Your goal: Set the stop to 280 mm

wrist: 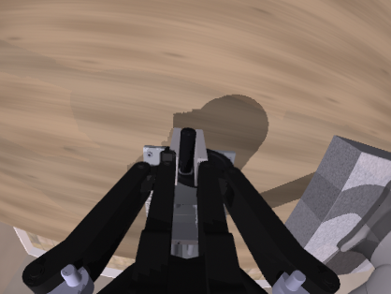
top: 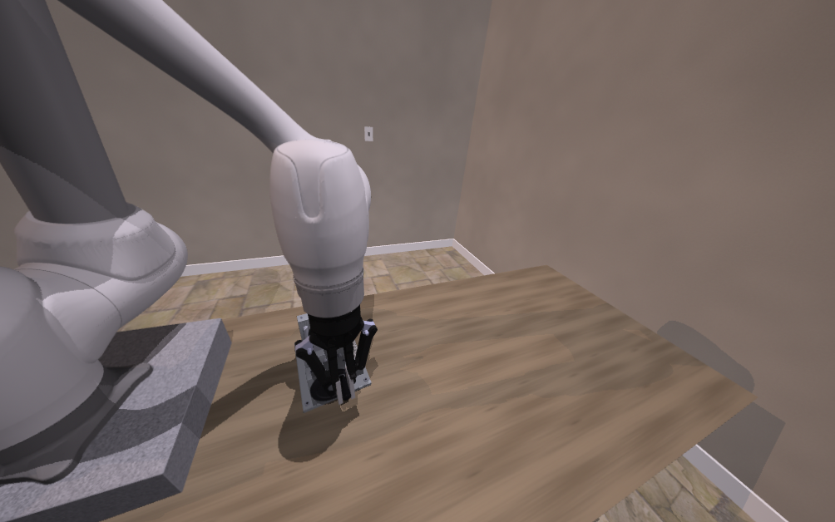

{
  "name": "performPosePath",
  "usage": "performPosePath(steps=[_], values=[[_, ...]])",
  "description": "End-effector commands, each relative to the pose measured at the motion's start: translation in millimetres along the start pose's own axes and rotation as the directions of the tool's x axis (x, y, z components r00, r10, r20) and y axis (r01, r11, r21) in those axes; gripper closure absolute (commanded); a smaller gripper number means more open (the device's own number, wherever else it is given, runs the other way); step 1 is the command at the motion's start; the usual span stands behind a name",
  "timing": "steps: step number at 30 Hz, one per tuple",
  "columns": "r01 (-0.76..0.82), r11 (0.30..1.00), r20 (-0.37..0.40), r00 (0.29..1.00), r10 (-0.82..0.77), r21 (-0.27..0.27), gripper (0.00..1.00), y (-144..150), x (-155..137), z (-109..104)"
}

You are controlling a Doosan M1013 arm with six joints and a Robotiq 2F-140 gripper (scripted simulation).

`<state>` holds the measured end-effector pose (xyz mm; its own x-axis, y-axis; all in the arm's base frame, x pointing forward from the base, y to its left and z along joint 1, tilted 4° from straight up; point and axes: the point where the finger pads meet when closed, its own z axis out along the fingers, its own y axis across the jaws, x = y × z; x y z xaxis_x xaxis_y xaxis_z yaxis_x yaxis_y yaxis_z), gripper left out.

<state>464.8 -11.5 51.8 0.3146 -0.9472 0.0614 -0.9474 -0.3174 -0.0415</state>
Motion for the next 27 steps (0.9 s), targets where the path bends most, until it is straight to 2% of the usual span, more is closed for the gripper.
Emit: performPosePath(steps=[1, 27], values=[[0.000, 1.000, 0.000, 1.000, 0.000, -0.001, 0.96, 1, 0, -1], [0.000, 1.000, 0.000, 1.000, 0.000, -0.001, 0.96, 22, 0, -7]])
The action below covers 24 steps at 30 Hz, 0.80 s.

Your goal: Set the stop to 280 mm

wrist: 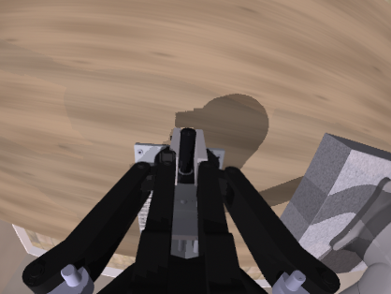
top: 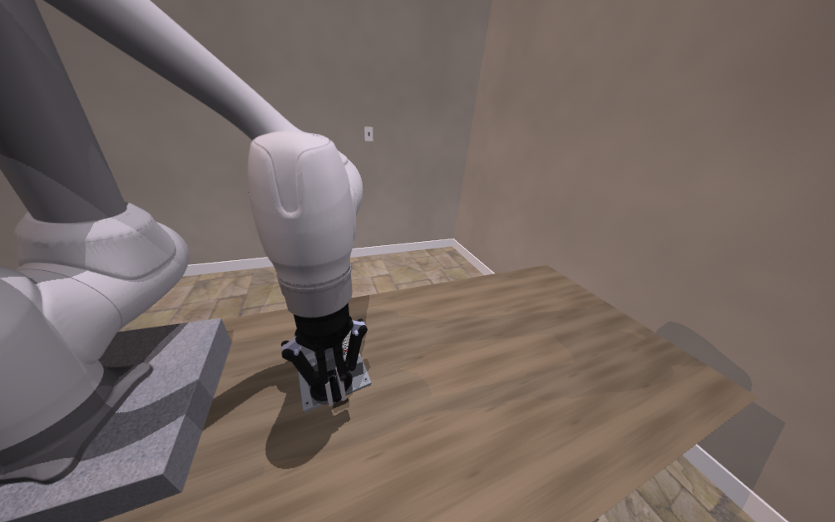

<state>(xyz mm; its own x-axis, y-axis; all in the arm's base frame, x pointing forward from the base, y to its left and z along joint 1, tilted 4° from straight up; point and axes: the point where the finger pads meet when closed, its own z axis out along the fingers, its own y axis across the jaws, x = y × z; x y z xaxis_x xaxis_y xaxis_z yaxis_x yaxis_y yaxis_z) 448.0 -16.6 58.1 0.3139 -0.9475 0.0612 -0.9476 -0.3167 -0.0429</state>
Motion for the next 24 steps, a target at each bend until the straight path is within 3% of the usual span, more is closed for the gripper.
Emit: performPosePath(steps=[1, 24], values=[[0.001, 1.000, 0.000, 1.000, -0.001, -0.002, 0.96, 6, 0, 0], [0.001, 1.000, 0.000, 1.000, -0.001, -0.002, 0.96, 30, 0, 26]])
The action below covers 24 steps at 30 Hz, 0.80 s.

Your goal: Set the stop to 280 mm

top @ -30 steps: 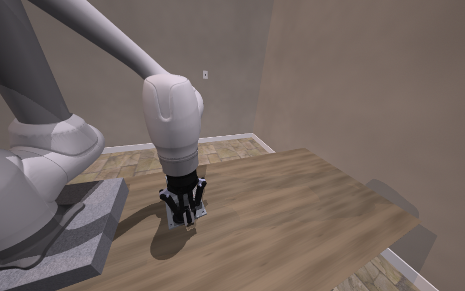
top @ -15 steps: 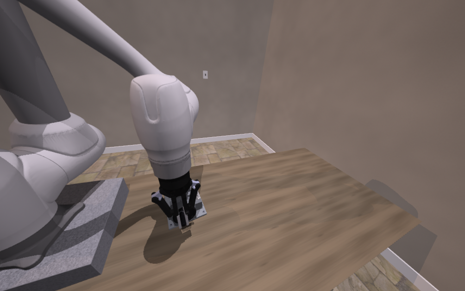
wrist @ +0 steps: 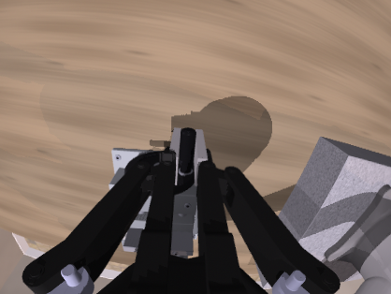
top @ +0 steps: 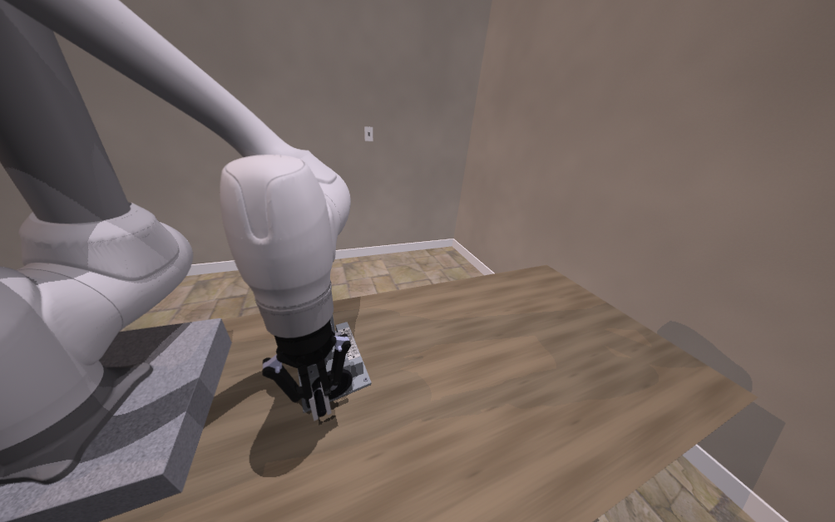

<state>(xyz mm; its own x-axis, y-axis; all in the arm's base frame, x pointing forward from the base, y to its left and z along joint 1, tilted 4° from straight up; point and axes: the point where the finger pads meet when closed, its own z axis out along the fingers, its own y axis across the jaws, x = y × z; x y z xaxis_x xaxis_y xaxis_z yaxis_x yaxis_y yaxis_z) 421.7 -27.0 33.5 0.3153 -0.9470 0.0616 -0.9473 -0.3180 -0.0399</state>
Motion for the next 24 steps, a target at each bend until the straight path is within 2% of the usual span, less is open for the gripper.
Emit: performPosePath(steps=[1, 24], values=[[-0.001, 1.000, 0.000, 1.000, 0.001, 0.001, 0.96, 0, 0, 3], [-0.001, 1.000, 0.000, 1.000, 0.001, 0.001, 0.96, -11, 0, 27]])
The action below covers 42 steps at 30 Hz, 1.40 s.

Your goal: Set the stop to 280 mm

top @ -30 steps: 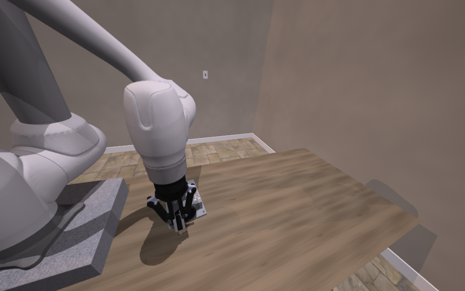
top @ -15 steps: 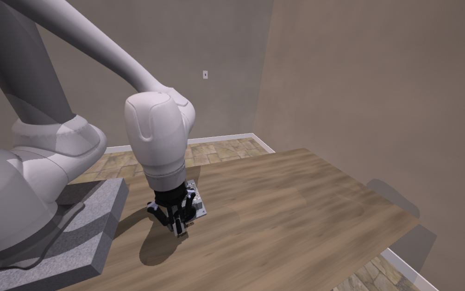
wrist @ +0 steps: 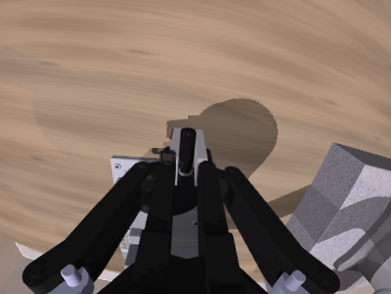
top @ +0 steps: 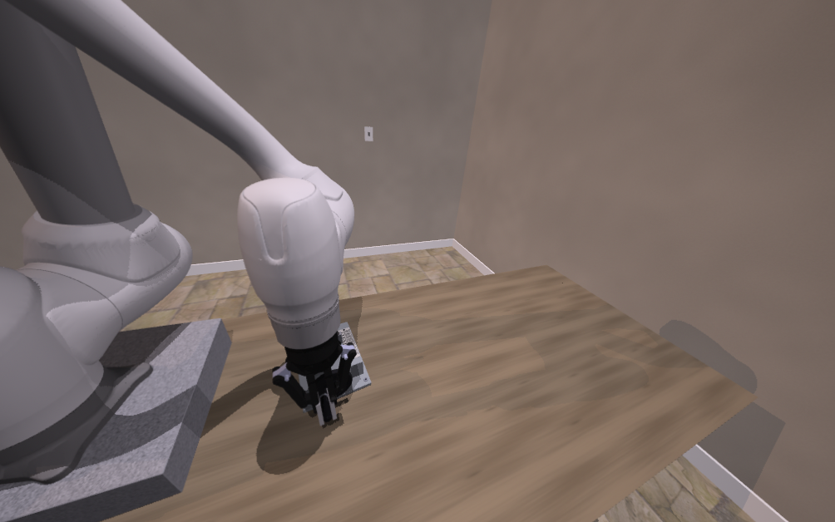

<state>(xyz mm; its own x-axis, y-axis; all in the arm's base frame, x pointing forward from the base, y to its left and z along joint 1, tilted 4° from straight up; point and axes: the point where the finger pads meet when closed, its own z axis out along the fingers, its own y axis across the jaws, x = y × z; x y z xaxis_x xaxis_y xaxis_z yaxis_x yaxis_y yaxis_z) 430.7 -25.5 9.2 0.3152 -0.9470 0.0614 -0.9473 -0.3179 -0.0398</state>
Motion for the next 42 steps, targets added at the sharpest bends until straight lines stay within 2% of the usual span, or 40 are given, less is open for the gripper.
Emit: performPosePath(steps=[1, 16, 26, 42], values=[[0.000, 1.000, 0.000, 1.000, 0.000, 0.001, 0.96, -4, 0, 3], [0.000, 1.000, 0.000, 1.000, 0.000, 0.001, 0.96, -30, 0, 6], [0.000, 1.000, 0.000, 1.000, 0.000, 0.001, 0.96, -47, 0, -14], [0.000, 1.000, 0.000, 1.000, 0.000, 0.001, 0.96, -41, 0, -38]])
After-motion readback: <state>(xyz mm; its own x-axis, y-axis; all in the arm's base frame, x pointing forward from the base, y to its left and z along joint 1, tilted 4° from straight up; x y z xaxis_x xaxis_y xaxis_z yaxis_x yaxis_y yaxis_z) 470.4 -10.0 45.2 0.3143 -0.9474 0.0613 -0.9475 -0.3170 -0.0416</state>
